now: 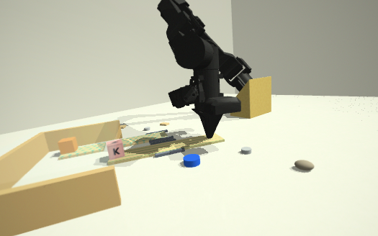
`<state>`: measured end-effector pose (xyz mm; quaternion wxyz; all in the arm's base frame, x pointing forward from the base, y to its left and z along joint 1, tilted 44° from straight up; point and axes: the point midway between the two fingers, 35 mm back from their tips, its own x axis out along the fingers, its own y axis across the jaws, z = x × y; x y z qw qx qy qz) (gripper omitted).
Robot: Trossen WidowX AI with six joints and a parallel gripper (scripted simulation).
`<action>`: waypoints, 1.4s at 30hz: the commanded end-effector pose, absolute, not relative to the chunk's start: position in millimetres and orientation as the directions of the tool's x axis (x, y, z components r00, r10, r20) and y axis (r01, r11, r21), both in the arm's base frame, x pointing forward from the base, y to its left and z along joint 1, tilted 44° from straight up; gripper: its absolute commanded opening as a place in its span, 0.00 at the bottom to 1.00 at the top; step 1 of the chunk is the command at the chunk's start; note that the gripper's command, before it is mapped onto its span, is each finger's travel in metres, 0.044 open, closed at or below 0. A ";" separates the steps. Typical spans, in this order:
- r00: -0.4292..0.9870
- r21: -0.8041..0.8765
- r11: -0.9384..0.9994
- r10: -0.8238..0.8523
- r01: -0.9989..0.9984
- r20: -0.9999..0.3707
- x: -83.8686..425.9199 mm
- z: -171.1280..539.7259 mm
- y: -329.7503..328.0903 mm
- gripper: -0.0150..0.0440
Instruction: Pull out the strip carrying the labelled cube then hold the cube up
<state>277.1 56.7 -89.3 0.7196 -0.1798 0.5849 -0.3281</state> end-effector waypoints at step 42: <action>0.065 -0.652 0.715 -0.685 0.252 -0.726 214.3 -106.1 58.5 0.25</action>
